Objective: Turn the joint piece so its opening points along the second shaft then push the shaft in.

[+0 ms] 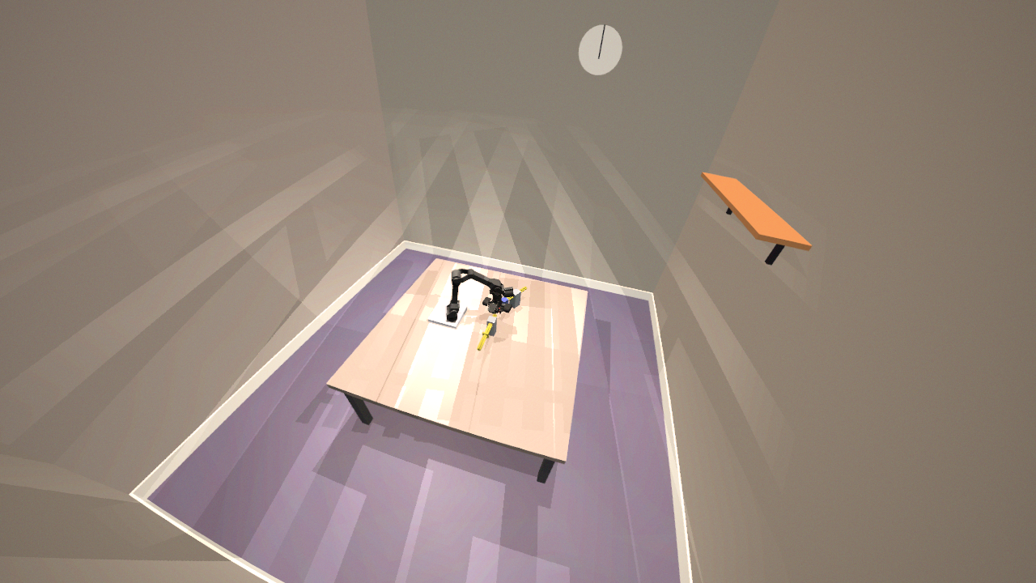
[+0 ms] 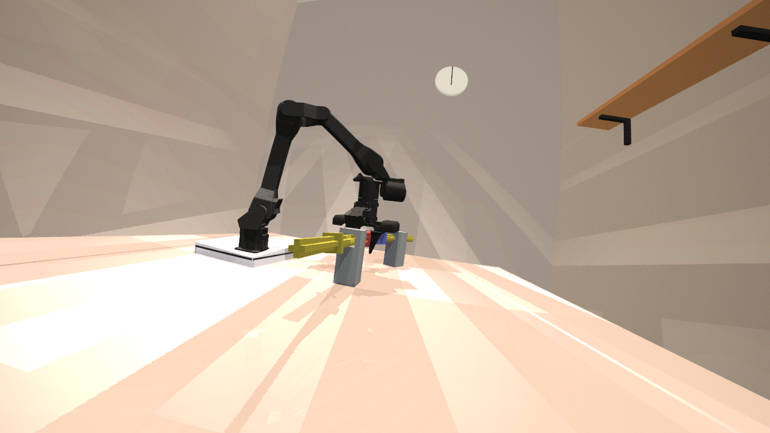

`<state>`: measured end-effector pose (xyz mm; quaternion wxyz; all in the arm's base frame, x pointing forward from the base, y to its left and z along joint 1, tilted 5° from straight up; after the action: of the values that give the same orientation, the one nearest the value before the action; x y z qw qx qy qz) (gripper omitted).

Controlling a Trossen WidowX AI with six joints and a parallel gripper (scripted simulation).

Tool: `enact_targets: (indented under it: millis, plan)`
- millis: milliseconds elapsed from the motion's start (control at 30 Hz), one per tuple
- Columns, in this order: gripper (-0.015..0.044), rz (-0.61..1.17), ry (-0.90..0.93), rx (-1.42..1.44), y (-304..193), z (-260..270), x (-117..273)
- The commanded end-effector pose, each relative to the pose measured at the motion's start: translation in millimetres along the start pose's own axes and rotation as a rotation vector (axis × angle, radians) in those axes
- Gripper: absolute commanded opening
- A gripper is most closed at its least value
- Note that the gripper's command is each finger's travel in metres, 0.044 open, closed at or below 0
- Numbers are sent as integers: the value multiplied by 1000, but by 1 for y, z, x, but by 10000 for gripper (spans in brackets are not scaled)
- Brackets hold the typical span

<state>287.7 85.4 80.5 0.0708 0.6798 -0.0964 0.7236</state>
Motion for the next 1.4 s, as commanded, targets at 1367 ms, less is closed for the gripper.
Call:
enact_targets:
  millis: [1367]
  plan:
    - [0, -107, -11, 106, -2, 5, 5]
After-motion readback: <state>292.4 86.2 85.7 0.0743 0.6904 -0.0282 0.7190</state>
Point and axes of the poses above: the point midway between the two fingers, 35 mm back from their tips, its own x axis back along the fingers, its own z axis across the jaws, y = z × x, the point moved 2 cm from there along x, back along the fingers, and after that the axes turned 1 degree about x, right-handed, at the moved point
